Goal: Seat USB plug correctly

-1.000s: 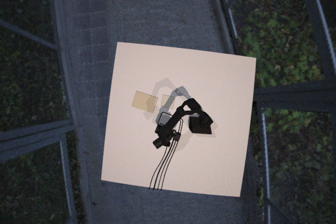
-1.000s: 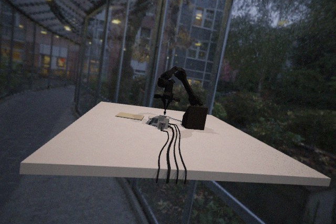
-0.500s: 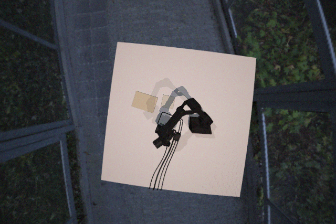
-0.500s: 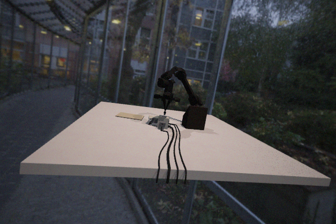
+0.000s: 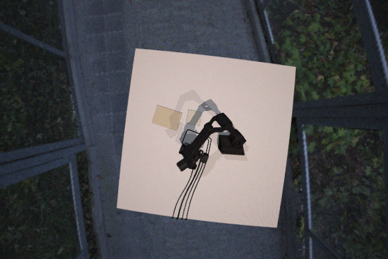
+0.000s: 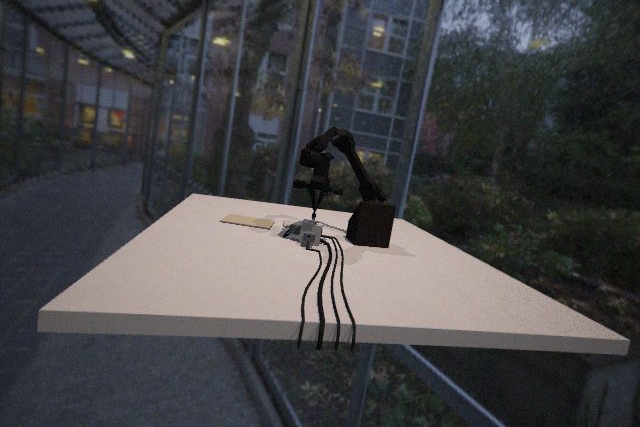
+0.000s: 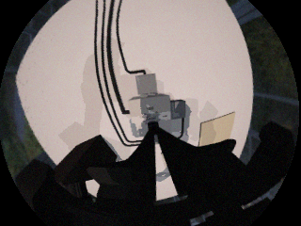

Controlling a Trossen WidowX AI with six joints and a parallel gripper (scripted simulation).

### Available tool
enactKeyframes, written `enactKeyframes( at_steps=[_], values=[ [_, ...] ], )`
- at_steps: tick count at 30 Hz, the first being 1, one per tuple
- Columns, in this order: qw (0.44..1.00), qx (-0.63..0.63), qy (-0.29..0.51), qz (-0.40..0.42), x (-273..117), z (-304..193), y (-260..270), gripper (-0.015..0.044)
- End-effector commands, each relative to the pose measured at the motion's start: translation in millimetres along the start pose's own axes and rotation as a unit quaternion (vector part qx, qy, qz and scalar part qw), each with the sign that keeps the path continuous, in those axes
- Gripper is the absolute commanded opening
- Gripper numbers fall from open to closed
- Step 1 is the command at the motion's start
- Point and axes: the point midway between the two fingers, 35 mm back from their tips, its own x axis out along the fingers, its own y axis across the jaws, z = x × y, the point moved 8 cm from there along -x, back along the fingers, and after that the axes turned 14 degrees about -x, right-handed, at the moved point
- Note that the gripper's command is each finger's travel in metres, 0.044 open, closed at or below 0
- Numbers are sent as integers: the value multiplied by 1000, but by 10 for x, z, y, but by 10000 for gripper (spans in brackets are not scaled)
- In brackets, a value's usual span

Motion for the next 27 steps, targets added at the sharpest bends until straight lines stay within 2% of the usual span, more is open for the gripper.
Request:
enactKeyframes(
  at_steps=[1,27],
  values=[
    [1000,1,-4,-1,-8,-8,-1,0],
    [1000,3,-13,-4,24,-8,0,0]
  ],
)
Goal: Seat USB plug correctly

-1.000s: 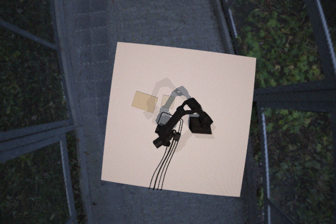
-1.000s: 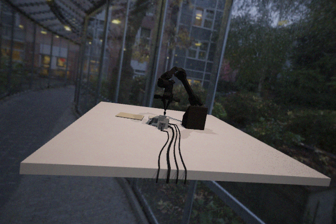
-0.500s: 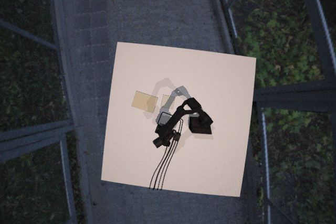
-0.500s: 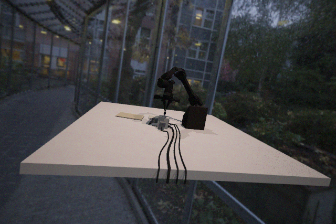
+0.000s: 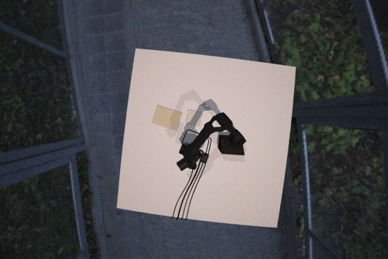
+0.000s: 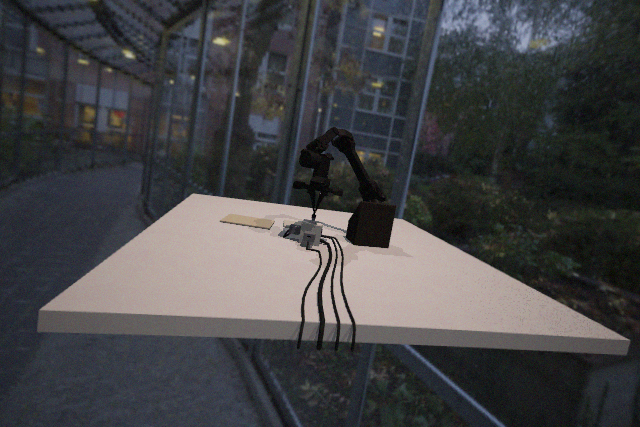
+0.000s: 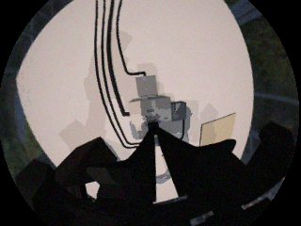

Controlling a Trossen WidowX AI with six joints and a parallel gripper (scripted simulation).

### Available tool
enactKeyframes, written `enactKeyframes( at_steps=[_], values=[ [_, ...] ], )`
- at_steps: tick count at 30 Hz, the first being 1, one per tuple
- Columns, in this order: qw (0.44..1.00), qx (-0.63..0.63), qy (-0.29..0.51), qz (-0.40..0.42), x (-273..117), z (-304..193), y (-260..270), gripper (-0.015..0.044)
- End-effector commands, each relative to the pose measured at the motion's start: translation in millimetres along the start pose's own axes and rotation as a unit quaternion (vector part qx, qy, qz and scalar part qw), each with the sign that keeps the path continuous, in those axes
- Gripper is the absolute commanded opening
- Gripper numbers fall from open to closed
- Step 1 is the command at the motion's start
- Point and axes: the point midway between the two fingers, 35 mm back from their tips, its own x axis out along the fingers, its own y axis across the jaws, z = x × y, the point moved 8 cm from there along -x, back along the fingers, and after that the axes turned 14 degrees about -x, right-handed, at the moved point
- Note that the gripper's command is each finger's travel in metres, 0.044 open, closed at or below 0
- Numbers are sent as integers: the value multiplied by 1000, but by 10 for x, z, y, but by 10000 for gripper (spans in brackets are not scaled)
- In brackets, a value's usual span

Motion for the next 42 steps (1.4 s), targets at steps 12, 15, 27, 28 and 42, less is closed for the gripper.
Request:
enactKeyframes(
  at_steps=[12,15,27,28,42],
  values=[
    [1000,1,-6,-2,6,-8,-1,0],
    [1000,1,-6,-2,9,-8,-1,0],
    [1000,1,-6,-2,24,-9,-1,0],
    [1000,1,-6,-2,25,-9,-1,0],
    [1000,1,-6,-2,42,-10,0,0]
  ],
)
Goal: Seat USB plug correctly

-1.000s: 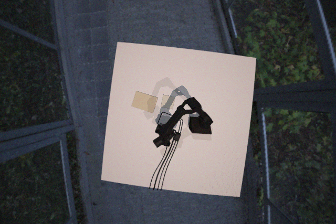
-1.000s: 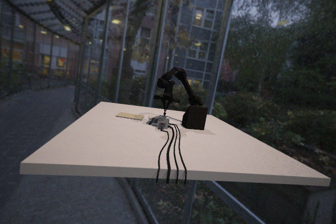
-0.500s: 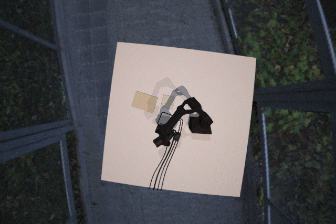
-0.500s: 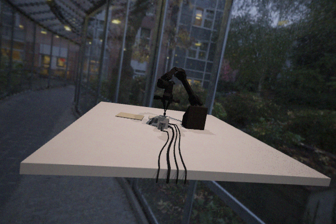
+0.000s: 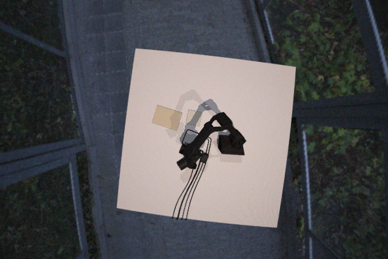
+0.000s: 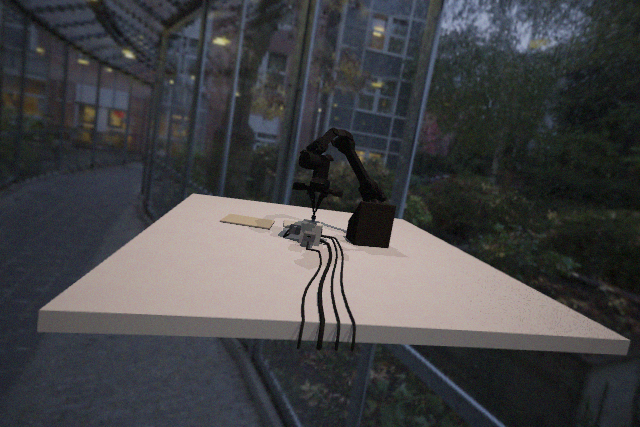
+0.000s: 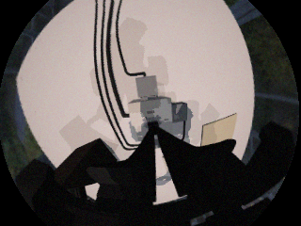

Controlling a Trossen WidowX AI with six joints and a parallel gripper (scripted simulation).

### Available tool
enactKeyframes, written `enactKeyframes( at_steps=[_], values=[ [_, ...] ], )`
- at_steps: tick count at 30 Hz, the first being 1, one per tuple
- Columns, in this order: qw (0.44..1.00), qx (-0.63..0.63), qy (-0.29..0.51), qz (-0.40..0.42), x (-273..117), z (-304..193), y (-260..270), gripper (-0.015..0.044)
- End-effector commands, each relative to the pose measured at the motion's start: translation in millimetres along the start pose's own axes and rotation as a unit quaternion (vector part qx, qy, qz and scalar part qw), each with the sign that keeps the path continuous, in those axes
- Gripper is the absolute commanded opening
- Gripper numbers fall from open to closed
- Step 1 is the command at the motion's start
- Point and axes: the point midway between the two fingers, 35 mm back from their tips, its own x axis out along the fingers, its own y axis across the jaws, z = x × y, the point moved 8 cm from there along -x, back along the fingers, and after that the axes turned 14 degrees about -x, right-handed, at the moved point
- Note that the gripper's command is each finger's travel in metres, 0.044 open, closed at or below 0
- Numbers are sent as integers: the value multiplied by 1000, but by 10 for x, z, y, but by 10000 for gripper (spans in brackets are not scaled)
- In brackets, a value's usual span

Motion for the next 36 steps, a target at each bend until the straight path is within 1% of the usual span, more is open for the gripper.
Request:
enactKeyframes(
  at_steps=[1,36],
  values=[
    [1000,0,-1,-1,-2,-4,-1,0],
    [1000,0,-1,-1,40,-7,-1,0]
  ],
)
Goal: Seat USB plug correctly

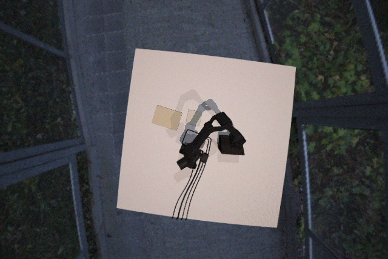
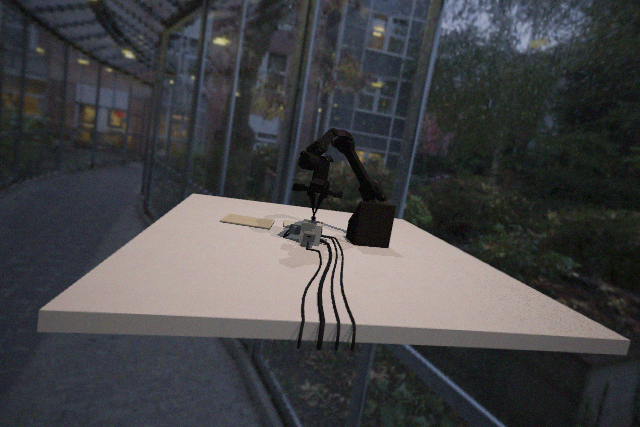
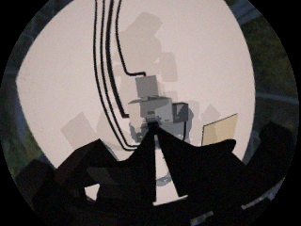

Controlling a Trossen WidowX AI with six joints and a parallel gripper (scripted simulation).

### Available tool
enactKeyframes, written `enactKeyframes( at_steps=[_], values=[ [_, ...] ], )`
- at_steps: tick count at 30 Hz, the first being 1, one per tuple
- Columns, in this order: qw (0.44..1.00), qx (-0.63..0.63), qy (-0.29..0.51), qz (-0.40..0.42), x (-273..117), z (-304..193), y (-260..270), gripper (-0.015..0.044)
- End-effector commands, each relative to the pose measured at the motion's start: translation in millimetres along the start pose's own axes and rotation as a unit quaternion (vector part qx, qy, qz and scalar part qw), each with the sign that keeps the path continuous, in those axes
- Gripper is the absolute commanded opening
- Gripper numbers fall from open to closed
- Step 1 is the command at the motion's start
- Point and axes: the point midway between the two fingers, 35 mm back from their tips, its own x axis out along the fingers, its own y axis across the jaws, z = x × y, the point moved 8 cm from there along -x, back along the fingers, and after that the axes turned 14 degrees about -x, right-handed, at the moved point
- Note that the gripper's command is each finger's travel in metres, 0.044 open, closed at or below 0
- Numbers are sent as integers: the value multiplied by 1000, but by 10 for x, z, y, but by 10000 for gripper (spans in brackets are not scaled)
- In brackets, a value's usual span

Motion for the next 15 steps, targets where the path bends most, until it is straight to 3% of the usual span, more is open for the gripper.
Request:
enactKeyframes(
  at_steps=[1,15],
  values=[
    [1000,-1,0,-1,5,-2,-1,0],
    [1000,-1,1,-1,22,-3,0,0]
  ],
)
